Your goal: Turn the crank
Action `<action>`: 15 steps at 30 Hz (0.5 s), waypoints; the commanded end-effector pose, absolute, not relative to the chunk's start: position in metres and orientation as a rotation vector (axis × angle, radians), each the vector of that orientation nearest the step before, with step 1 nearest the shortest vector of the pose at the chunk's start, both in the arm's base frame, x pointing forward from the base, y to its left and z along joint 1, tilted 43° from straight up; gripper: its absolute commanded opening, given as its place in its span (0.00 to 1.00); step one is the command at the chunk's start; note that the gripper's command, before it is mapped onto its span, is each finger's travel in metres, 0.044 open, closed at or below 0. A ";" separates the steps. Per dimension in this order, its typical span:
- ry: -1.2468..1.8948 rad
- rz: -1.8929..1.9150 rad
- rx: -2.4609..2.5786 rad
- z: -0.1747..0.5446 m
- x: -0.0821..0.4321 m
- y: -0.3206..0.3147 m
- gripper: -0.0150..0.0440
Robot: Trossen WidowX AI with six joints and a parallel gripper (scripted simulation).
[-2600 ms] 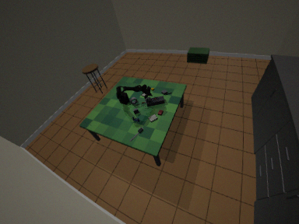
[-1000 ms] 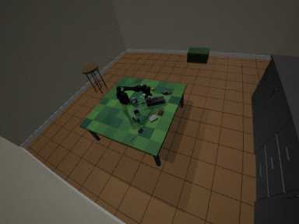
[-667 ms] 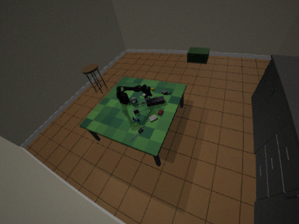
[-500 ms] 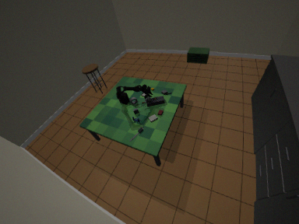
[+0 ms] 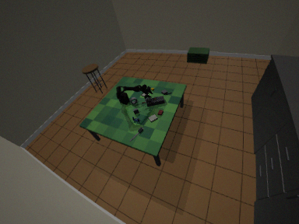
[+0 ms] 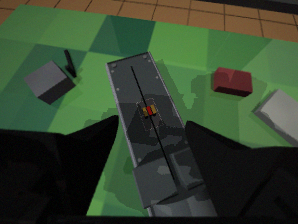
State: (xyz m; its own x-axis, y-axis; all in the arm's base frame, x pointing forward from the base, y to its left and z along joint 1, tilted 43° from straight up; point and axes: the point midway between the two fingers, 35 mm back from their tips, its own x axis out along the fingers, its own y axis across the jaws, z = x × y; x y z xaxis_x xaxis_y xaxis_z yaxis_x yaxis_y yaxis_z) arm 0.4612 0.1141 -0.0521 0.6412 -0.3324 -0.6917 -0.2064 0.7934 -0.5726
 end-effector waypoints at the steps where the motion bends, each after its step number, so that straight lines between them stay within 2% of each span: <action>1: 0.890 -0.079 -0.673 -0.052 0.461 0.114 0.64; 10: 0.890 -0.079 -0.673 -0.052 0.461 0.114 0.25; 15: 0.890 -0.079 -0.673 -0.052 0.461 0.114 0.25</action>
State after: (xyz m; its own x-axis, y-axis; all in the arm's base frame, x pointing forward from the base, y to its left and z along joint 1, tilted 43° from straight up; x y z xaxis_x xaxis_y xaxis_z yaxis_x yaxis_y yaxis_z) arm 0.4612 0.1142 -0.0522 0.6411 -0.3320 -0.6919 -0.2066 0.7936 -0.5722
